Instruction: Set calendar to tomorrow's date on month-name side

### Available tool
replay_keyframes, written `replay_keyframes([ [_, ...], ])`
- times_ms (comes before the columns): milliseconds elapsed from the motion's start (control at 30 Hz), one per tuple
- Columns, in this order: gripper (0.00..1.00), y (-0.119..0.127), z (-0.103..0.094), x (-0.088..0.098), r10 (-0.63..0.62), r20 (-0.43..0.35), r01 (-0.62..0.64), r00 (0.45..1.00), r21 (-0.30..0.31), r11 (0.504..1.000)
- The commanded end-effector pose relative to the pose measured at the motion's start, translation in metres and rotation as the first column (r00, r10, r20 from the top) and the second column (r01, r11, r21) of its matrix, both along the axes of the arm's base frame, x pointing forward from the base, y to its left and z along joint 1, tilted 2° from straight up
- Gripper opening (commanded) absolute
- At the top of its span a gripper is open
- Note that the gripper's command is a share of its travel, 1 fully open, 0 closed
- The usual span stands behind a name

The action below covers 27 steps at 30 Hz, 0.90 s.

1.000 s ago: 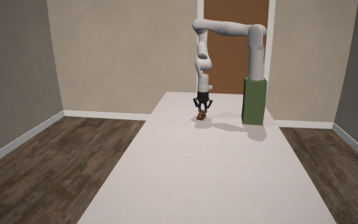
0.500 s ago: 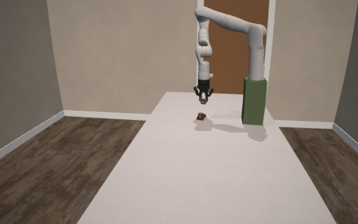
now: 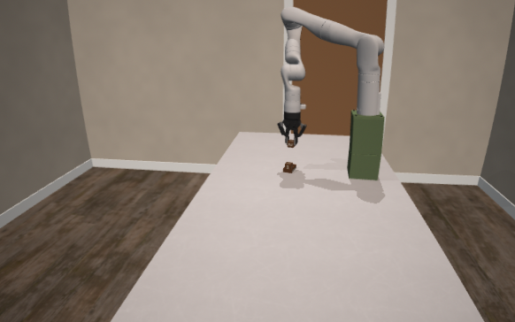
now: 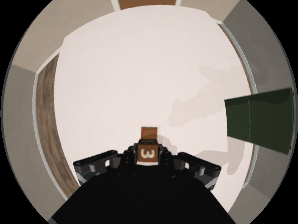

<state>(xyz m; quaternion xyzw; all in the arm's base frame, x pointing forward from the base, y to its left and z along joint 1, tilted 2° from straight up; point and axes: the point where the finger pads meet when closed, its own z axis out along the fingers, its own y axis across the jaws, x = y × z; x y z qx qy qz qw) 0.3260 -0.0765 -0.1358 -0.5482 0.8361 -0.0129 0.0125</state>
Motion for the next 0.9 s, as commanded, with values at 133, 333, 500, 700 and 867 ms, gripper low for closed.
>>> replay_keyframes([
  [133, 0.26, 0.003, 0.0, 0.002, -0.015, 0.002, 0.015, 1.0, 0.0, 1.0],
  [333, 0.26, 0.013, -0.001, 0.009, -0.082, 0.005, 0.082, 0.997, 0.002, 0.997],
  [500, 0.26, 0.03, -0.003, 0.017, -0.178, 0.008, 0.178, 0.984, 0.006, 0.984],
  [700, 0.26, 0.047, -0.004, 0.024, -0.276, 0.011, 0.276, 0.961, 0.01, 0.961],
  [867, 0.26, 0.072, -0.006, 0.033, -0.411, 0.011, 0.411, 0.911, 0.018, 0.911],
])
